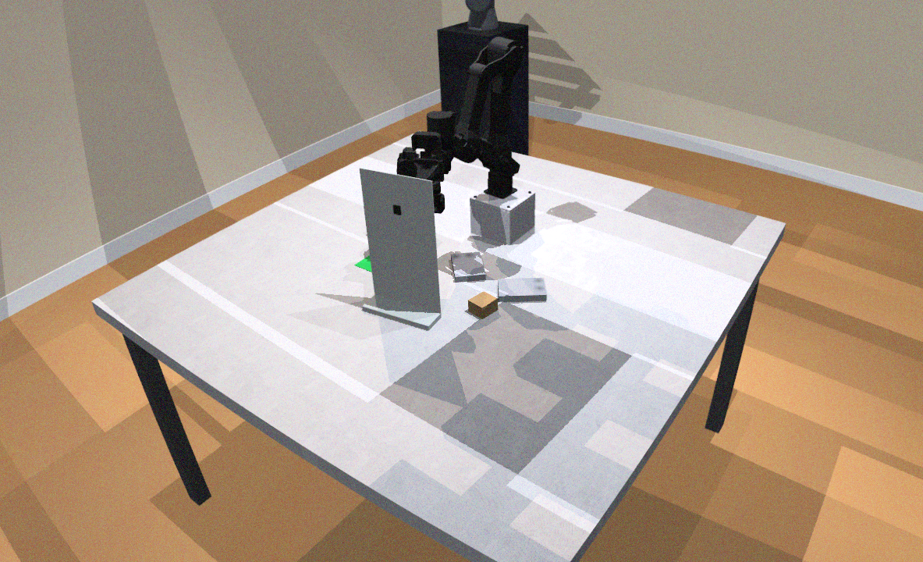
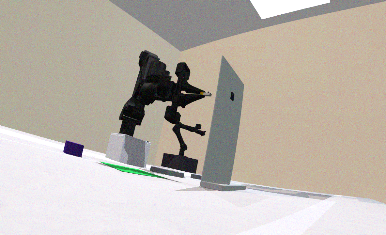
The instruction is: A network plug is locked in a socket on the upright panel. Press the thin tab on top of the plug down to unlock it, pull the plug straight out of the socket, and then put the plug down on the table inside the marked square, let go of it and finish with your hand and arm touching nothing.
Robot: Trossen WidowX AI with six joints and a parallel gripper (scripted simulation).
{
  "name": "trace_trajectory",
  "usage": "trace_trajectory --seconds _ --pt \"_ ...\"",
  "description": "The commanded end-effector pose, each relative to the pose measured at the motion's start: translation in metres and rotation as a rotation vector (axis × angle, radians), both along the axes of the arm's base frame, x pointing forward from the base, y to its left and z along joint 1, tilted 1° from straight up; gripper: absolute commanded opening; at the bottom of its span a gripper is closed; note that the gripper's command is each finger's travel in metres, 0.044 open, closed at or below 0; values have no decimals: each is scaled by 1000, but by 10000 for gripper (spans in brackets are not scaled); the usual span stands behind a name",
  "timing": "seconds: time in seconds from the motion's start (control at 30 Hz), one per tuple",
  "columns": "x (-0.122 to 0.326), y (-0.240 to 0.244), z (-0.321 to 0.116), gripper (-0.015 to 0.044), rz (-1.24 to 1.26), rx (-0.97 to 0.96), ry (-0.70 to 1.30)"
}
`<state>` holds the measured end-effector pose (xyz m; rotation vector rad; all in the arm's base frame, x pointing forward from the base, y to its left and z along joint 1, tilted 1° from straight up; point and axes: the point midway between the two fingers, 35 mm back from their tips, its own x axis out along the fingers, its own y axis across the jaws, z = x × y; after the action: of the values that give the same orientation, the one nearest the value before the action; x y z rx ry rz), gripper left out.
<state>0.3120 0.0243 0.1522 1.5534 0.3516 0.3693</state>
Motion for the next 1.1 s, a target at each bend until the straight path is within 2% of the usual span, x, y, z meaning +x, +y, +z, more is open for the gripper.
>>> trace_trajectory --seconds 0.0,1.07 --pt "-1 -1 6 0 2 0 -3" --pt "-20 -2 49 0 2 1 -2"
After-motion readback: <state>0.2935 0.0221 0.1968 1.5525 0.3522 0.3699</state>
